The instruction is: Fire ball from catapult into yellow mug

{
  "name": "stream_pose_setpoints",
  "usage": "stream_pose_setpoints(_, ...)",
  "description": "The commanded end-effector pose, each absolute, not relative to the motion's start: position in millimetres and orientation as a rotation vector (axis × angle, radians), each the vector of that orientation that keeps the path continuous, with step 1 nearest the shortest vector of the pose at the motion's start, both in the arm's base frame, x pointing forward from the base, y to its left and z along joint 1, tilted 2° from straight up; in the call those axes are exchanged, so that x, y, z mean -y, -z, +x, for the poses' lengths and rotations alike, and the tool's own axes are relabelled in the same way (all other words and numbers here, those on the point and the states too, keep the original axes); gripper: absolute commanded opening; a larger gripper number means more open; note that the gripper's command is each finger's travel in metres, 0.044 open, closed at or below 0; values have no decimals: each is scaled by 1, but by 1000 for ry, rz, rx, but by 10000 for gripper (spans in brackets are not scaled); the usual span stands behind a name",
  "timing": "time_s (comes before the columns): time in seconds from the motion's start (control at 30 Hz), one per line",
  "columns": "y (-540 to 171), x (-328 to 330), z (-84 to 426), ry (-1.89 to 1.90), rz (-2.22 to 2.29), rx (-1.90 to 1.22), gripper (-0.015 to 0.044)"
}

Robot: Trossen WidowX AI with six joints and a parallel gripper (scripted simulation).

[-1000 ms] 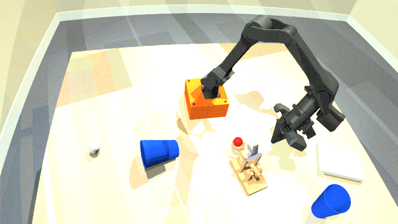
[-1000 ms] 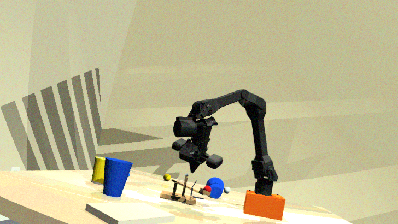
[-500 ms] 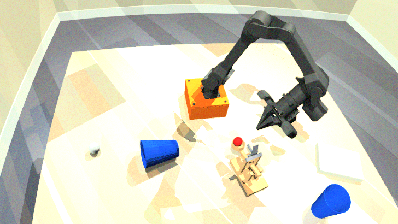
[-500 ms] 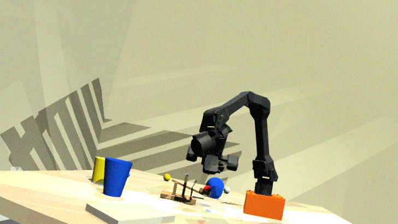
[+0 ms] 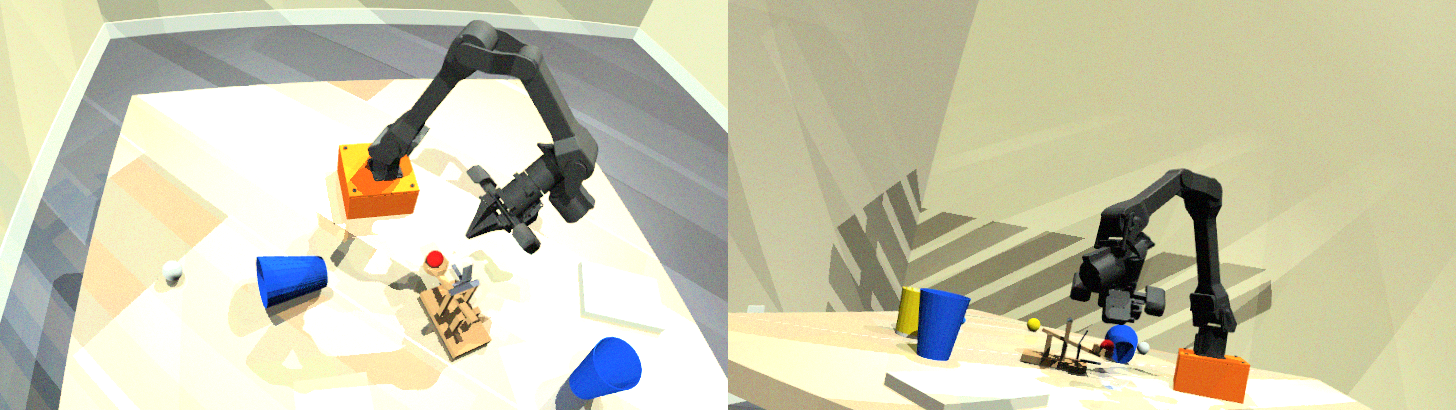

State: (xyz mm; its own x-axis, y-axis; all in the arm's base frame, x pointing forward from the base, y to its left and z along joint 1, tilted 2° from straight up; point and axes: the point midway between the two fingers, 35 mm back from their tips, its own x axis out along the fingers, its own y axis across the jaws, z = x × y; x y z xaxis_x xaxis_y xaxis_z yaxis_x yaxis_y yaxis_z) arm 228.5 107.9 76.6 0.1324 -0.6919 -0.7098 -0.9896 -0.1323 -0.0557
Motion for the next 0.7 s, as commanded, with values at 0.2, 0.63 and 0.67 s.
stream_pose_setpoints(0.2,-58,-108,230,-738,-1897,-1621,0)
stream_pose_setpoints(0.63,-37,-108,233,-738,-1897,-1621,0)
stream_pose_setpoints(0.67,-35,-108,233,-738,-1897,-1621,0)
